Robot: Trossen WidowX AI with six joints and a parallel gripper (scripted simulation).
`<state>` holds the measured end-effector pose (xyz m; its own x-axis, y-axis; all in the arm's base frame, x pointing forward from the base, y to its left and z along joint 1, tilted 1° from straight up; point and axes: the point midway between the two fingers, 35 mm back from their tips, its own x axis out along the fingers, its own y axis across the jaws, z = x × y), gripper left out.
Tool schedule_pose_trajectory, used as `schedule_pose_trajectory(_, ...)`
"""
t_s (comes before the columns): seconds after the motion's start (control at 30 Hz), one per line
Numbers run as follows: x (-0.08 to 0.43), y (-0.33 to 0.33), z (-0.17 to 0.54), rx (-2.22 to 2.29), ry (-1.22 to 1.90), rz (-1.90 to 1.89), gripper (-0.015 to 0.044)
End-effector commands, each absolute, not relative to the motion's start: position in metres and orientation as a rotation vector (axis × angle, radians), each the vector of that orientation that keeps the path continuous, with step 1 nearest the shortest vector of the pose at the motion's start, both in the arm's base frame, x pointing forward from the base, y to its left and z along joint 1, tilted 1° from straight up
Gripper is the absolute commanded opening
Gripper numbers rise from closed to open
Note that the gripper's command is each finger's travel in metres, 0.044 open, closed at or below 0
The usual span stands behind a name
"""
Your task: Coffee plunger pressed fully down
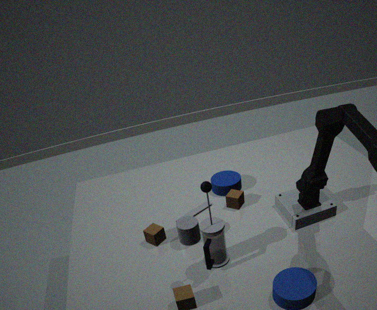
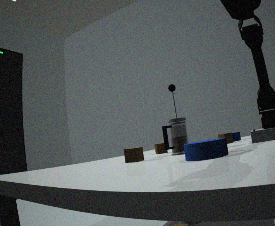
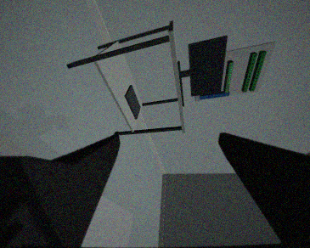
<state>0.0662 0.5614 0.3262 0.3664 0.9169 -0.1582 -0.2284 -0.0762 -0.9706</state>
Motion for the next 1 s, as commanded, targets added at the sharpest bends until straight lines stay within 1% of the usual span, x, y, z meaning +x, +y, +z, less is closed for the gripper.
schedule_pose_trajectory(0.0, 0.126, 0.529, 0.334, -1.248, -0.558, 1.054, 0.0440)
schedule_pose_trajectory(0.13, 0.181, 0.489, 0.341, -1.161, -0.399, 1.009, 0.0440)
schedule_pose_trajectory(0.3, 0.243, 0.424, 0.347, -1.027, -0.193, 0.930, 0.0440)
schedule_pose_trajectory(0.5, 0.298, 0.329, 0.351, -0.824, 0.043, 0.793, 0.0440)
schedule_pose_trajectory(0.7, 0.324, 0.226, 0.347, -0.572, 0.255, 0.613, 0.0440)
schedule_pose_trajectory(0.97, 0.318, 0.092, 0.332, -0.145, 0.480, 0.292, 0.0440)
